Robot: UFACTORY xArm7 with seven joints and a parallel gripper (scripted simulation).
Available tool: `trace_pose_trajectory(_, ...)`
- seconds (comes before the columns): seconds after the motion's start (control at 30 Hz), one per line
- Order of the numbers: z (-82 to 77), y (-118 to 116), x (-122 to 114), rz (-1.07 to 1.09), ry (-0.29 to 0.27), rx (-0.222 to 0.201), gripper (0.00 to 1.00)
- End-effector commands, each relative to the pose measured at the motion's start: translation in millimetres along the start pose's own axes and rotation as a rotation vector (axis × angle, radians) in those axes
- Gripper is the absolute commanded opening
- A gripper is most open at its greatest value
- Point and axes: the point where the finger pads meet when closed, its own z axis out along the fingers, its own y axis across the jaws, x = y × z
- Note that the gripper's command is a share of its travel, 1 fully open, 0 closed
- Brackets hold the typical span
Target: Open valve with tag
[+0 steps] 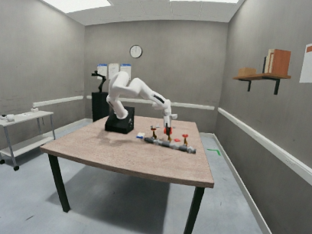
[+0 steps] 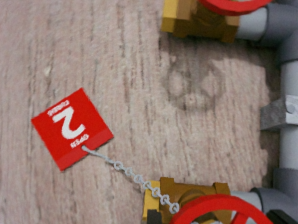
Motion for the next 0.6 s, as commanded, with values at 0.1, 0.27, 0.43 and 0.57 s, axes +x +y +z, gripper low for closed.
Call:
trace_pose_trajectory(0.1, -2.3, -0.8, 2.0, -0.404, -0.005, 0.016, 0.00)
trace_pose_trajectory(0.27, -2.3, -0.8, 2.0, -0.611, 0.003, 0.014, 0.00)
trace_pose_trajectory(0.43, -2.3, -0.8, 2.0, -0.805, 0.007, 0.013, 0.00)
trace_pose_trajectory(0.57, -2.3, -0.8, 2.0, -0.964, 0.010, 0.012, 0.00)
